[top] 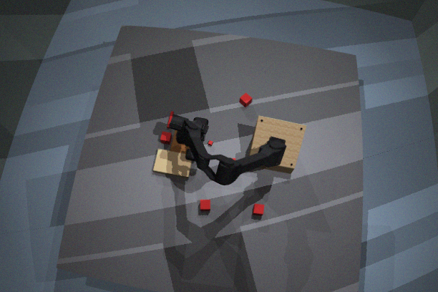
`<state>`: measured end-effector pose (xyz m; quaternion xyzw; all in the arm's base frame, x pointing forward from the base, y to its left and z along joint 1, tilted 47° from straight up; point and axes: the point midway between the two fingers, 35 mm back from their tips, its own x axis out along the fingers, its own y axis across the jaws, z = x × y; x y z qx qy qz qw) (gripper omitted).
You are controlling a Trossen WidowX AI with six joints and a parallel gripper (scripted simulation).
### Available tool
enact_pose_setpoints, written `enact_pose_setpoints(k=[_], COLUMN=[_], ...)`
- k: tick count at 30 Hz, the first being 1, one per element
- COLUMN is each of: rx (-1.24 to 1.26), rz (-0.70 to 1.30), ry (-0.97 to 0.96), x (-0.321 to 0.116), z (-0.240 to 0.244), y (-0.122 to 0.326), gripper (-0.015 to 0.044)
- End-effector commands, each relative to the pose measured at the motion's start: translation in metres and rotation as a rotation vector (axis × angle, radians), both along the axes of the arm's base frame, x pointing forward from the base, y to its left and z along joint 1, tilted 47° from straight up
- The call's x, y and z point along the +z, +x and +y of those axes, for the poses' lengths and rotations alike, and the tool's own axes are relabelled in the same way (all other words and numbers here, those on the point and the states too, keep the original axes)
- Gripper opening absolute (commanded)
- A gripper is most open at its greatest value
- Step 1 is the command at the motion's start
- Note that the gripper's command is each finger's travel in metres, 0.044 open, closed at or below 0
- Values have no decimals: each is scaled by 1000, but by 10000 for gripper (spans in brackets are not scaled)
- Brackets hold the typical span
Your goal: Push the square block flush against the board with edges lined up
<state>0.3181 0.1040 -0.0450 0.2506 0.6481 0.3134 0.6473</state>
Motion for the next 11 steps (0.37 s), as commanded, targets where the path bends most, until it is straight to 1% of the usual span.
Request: enact_pose_setpoints(k=[1,11], rx=[-2,-2], rz=[-11,-10], ry=[4,4], x=[1,0], z=[1,-1], y=[8,-5], gripper=[0,0])
